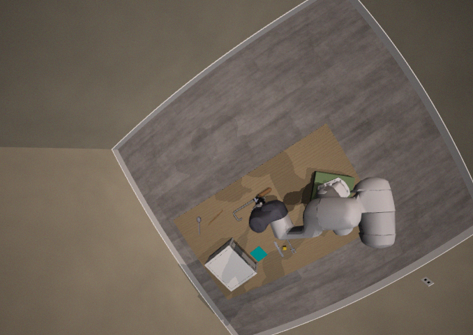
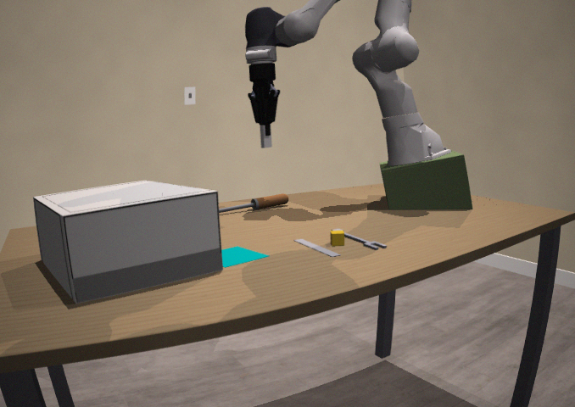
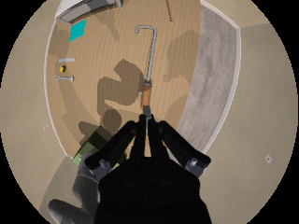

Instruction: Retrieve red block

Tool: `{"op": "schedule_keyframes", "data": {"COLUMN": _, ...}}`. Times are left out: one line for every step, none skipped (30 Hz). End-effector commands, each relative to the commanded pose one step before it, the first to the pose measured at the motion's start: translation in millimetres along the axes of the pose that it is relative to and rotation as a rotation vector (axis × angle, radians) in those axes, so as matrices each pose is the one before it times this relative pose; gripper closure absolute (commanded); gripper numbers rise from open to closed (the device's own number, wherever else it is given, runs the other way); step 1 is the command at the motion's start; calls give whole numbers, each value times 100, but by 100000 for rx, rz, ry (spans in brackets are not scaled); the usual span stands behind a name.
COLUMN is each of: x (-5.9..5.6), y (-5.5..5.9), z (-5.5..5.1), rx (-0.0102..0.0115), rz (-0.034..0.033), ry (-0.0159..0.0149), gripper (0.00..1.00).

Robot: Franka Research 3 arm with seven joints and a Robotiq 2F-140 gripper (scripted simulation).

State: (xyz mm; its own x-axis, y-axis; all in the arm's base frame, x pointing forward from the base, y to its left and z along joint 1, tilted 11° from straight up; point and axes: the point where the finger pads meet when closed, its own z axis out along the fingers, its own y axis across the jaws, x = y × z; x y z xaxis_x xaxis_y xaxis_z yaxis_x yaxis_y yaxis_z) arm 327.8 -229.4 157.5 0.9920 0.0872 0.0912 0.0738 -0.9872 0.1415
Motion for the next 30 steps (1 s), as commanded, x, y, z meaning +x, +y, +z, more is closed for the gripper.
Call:
{"op": "schedule_keyframes", "data": {"x": -606, "y": 46, "z": 277, "rx": -551, "rz": 13193, "ry": 3350, "gripper": 100}}
{"op": "schedule_keyframes", "data": {"x": 0, "y": 0, "z": 0, "rx": 0, "rz": 0, "ry": 0, "gripper": 100}}
{"op": "schedule_keyframes", "data": {"x": -261, "y": -25, "z": 98, "rx": 343, "rz": 1031, "ry": 76, "gripper": 100}}
{"op": "schedule_keyframes", "data": {"x": -102, "y": -10, "z": 38, "rx": 136, "rz": 406, "ry": 31, "gripper": 100}}
{"op": "schedule_keyframes", "data": {"x": -15, "y": -2, "z": 6, "rx": 21, "rz": 62, "ry": 5, "gripper": 100}}
{"op": "schedule_keyframes", "data": {"x": 0, "y": 0, "z": 0, "rx": 0, "rz": 0, "ry": 0, "gripper": 100}}
{"op": "schedule_keyframes", "data": {"x": 0, "y": 0, "z": 0, "rx": 0, "rz": 0, "ry": 0, "gripper": 100}}
{"op": "schedule_keyframes", "data": {"x": 0, "y": 0, "z": 0, "rx": 0, "rz": 0, "ry": 0, "gripper": 100}}
{"op": "schedule_keyframes", "data": {"x": 0, "y": 0, "z": 0, "rx": 0, "rz": 0, "ry": 0, "gripper": 100}}
{"op": "schedule_keyframes", "data": {"x": 0, "y": 0, "z": 0, "rx": 0, "rz": 0, "ry": 0, "gripper": 100}}
{"op": "schedule_keyframes", "data": {"x": 0, "y": 0, "z": 0, "rx": 0, "rz": 0, "ry": 0, "gripper": 100}}
{"op": "schedule_keyframes", "data": {"x": 0, "y": 0, "z": 0, "rx": 0, "rz": 0, "ry": 0, "gripper": 100}}
{"op": "schedule_keyframes", "data": {"x": 0, "y": 0, "z": 0, "rx": 0, "rz": 0, "ry": 0, "gripper": 100}}
{"op": "schedule_keyframes", "data": {"x": 0, "y": 0, "z": 0, "rx": 0, "rz": 0, "ry": 0, "gripper": 100}}
{"op": "schedule_keyframes", "data": {"x": 0, "y": 0, "z": 0, "rx": 0, "rz": 0, "ry": 0, "gripper": 100}}
{"op": "schedule_keyframes", "data": {"x": 0, "y": 0, "z": 0, "rx": 0, "rz": 0, "ry": 0, "gripper": 100}}
{"op": "schedule_keyframes", "data": {"x": 0, "y": 0, "z": 0, "rx": 0, "rz": 0, "ry": 0, "gripper": 100}}
{"op": "schedule_keyframes", "data": {"x": 0, "y": 0, "z": 0, "rx": 0, "rz": 0, "ry": 0, "gripper": 100}}
{"op": "schedule_keyframes", "data": {"x": 0, "y": 0, "z": 0, "rx": 0, "rz": 0, "ry": 0, "gripper": 100}}
{"op": "schedule_keyframes", "data": {"x": 0, "y": 0, "z": 0, "rx": 0, "rz": 0, "ry": 0, "gripper": 100}}
{"op": "schedule_keyframes", "data": {"x": 0, "y": 0, "z": 0, "rx": 0, "rz": 0, "ry": 0, "gripper": 100}}
{"op": "schedule_keyframes", "data": {"x": 0, "y": 0, "z": 0, "rx": 0, "rz": 0, "ry": 0, "gripper": 100}}
{"op": "schedule_keyframes", "data": {"x": 0, "y": 0, "z": 0, "rx": 0, "rz": 0, "ry": 0, "gripper": 100}}
{"op": "schedule_keyframes", "data": {"x": 0, "y": 0, "z": 0, "rx": 0, "rz": 0, "ry": 0, "gripper": 100}}
{"op": "schedule_keyframes", "data": {"x": 0, "y": 0, "z": 0, "rx": 0, "rz": 0, "ry": 0, "gripper": 100}}
{"op": "schedule_keyframes", "data": {"x": 0, "y": 0, "z": 0, "rx": 0, "rz": 0, "ry": 0, "gripper": 100}}
{"op": "schedule_keyframes", "data": {"x": 0, "y": 0, "z": 0, "rx": 0, "rz": 0, "ry": 0, "gripper": 100}}
{"op": "schedule_keyframes", "data": {"x": 0, "y": 0, "z": 0, "rx": 0, "rz": 0, "ry": 0, "gripper": 100}}
{"op": "schedule_keyframes", "data": {"x": 0, "y": 0, "z": 0, "rx": 0, "rz": 0, "ry": 0, "gripper": 100}}
{"op": "schedule_keyframes", "data": {"x": 0, "y": 0, "z": 0, "rx": 0, "rz": 0, "ry": 0, "gripper": 100}}
